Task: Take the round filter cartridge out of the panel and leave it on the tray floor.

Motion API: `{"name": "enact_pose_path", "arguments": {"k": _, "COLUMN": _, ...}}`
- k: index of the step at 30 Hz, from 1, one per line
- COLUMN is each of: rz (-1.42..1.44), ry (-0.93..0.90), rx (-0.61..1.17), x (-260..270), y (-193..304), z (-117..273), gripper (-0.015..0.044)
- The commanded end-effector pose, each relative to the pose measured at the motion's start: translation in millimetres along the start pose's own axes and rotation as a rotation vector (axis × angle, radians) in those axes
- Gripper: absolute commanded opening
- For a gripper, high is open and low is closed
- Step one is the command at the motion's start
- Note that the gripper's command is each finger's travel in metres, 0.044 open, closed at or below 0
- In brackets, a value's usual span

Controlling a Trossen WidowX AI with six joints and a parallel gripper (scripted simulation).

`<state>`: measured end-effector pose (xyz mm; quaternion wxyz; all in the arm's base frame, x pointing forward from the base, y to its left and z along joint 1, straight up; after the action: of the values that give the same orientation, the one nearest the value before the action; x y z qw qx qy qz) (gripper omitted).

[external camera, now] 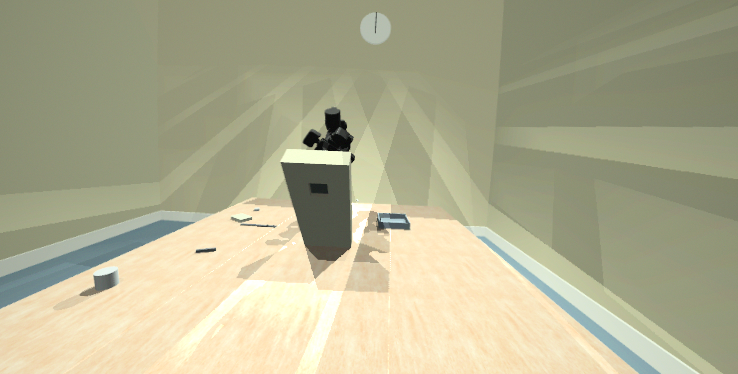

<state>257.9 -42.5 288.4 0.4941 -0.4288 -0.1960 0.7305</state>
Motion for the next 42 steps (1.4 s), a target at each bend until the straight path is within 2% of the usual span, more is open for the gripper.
{"name": "enact_pose_path", "arguments": {"k": 1, "rz": 0.007, "ry": -0.007, "rx": 0.005, "x": 1, "y": 0, "z": -9, "gripper": 0.0096}}
{"name": "enact_pose_path", "arguments": {"k": 28, "rz": 0.007, "ry": -0.005, "rx": 0.002, "x": 1, "y": 1, "z": -52, "gripper": 0.0096}}
{"name": "enact_pose_path", "arguments": {"k": 42, "rz": 0.007, "ry": -0.005, "rx": 0.002, "x": 2, "y": 1, "z": -53, "gripper": 0.0096}}
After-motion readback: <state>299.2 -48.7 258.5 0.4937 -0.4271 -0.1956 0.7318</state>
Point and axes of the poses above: the point midway between the two fingers, 35 mm back from their tips, its own z axis back along the fingers, its own x axis across the jaws, y = z × x, the point moved 2 cm from there along z, back along the fingers, and after that the axes turned 5 degrees about -z, right-handed, at the moved point
